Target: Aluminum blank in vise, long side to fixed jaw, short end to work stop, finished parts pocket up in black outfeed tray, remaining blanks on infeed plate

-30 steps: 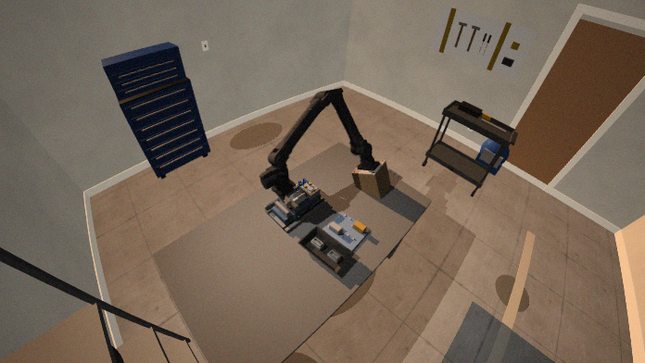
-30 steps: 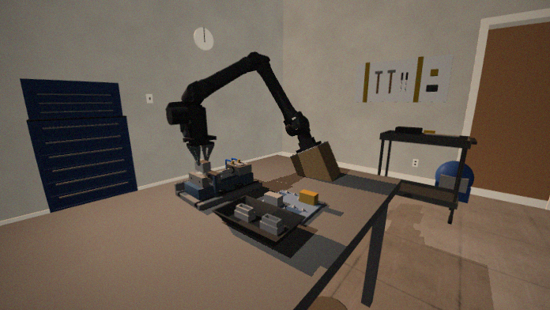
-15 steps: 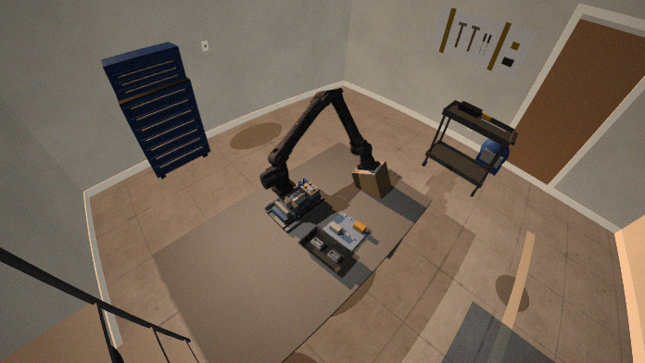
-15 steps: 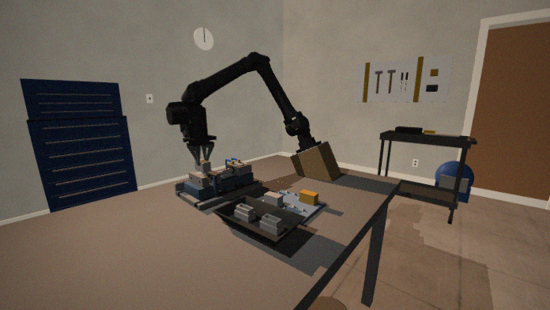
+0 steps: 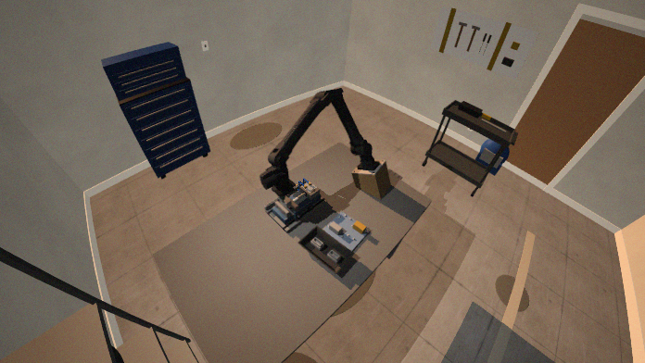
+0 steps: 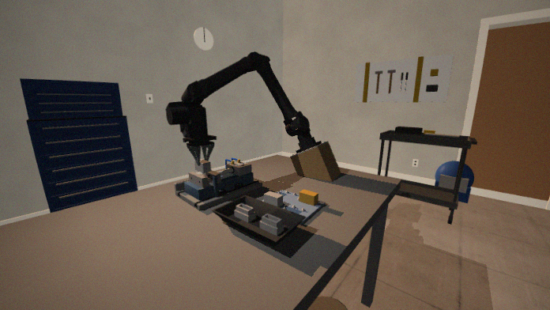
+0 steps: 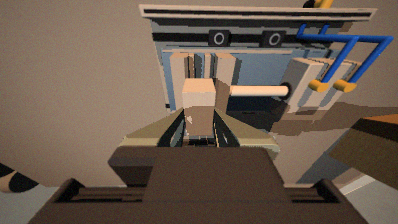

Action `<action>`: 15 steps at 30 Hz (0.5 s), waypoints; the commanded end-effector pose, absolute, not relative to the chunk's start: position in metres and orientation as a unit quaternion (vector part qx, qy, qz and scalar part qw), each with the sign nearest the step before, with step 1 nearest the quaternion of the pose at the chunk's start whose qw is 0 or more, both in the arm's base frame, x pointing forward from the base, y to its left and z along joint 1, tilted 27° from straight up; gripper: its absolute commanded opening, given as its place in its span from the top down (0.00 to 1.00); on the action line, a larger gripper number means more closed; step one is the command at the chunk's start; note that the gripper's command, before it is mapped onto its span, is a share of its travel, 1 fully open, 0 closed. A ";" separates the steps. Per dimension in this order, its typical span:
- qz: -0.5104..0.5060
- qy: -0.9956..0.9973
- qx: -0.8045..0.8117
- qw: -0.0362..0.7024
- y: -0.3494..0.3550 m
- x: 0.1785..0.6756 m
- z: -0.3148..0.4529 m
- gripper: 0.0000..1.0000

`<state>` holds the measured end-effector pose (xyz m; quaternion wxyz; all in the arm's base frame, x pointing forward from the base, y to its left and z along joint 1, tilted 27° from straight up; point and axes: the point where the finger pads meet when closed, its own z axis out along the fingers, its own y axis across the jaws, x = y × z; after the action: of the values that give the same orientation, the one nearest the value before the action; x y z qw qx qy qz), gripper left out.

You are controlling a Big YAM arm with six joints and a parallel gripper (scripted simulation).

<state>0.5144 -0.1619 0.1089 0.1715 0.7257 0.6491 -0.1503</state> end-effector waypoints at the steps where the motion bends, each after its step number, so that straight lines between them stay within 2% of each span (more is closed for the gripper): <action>1: -0.131 0.643 0.729 0.196 -0.167 0.525 0.134 1.00; 15: -0.135 0.639 0.733 0.191 -0.172 0.517 0.129 1.00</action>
<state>0.5122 -0.1634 0.1061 0.1703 0.7267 0.6480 -0.1513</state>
